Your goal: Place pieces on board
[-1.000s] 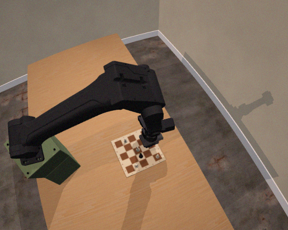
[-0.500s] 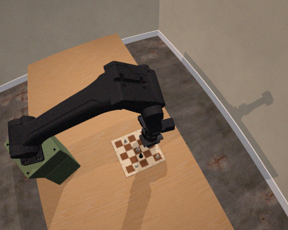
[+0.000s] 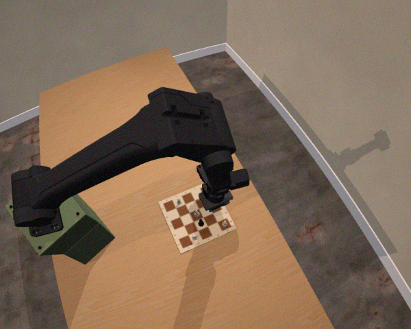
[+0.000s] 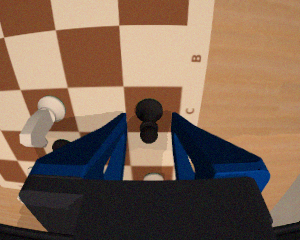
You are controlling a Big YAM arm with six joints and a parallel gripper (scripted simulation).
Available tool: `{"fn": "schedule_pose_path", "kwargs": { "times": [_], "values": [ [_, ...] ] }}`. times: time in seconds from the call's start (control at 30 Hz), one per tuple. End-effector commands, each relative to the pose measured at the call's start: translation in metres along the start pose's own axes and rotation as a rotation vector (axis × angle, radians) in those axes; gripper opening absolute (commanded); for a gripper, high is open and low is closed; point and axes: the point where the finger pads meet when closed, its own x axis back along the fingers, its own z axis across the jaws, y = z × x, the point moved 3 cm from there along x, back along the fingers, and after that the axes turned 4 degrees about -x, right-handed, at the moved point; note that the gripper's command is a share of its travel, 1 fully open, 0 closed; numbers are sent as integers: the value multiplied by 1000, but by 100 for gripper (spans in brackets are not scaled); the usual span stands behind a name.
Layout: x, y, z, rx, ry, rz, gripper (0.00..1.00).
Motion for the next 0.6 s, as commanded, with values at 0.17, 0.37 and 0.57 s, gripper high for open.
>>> {"fn": "schedule_pose_path", "kwargs": {
  "times": [0.17, 0.37, 0.57],
  "values": [
    [24, 4, -15, 12, -36, -3, 32],
    [45, 4, -14, 3, -32, -2, 32],
    [78, 4, -12, 2, -33, -2, 32]
  ]
}}
